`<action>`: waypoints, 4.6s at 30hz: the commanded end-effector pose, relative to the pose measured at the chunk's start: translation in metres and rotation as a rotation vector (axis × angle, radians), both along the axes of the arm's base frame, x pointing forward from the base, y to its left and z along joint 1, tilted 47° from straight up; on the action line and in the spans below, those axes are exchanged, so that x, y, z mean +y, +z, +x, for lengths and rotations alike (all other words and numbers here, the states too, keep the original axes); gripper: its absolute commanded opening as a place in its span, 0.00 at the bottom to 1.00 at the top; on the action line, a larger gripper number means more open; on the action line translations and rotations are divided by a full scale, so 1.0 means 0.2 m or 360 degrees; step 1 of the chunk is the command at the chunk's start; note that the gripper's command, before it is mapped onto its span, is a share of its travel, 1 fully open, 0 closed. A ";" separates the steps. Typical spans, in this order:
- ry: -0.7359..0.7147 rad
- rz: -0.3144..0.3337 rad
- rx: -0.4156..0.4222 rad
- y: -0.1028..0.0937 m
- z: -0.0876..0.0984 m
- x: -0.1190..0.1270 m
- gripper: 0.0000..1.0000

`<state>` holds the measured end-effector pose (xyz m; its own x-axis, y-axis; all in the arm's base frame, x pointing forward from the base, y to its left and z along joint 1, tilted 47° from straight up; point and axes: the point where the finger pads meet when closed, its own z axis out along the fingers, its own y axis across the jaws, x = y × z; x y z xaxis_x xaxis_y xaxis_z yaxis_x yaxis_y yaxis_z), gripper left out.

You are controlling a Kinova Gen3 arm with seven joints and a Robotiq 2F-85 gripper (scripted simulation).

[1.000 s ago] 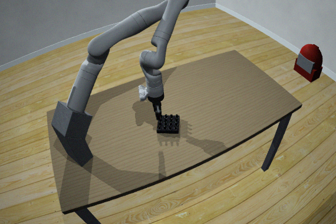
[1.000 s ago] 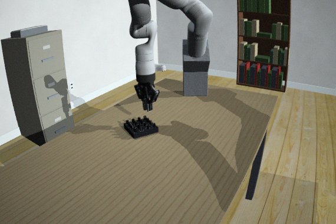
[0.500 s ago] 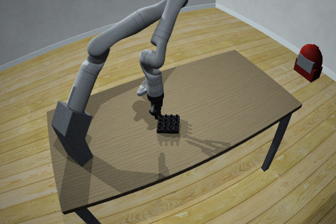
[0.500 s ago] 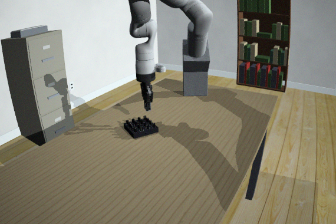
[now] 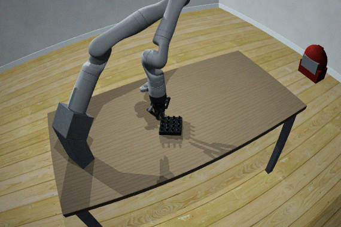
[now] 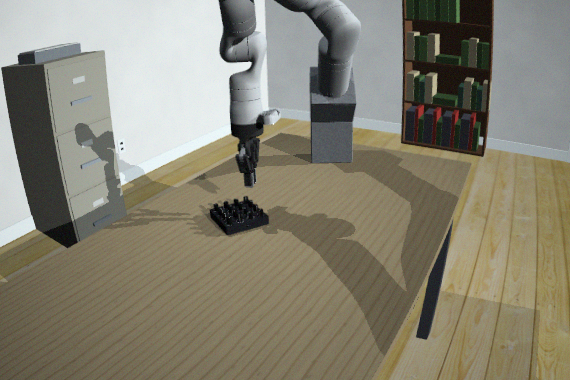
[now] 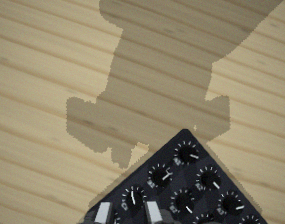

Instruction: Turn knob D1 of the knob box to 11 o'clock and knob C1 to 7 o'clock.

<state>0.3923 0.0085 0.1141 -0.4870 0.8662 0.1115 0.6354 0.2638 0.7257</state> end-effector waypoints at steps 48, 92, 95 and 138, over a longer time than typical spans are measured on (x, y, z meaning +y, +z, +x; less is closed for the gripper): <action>-0.0880 0.0770 0.0538 0.04 -0.01 -0.02 0.19; -0.0902 0.0789 0.0552 0.04 -0.01 -0.02 0.19; -0.0902 0.0789 0.0552 0.04 -0.01 -0.02 0.19; -0.0901 0.0790 0.0553 -0.05 0.07 0.03 0.19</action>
<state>0.4069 0.0121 0.1072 0.1417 0.7815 0.6076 0.7809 -0.4655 0.4166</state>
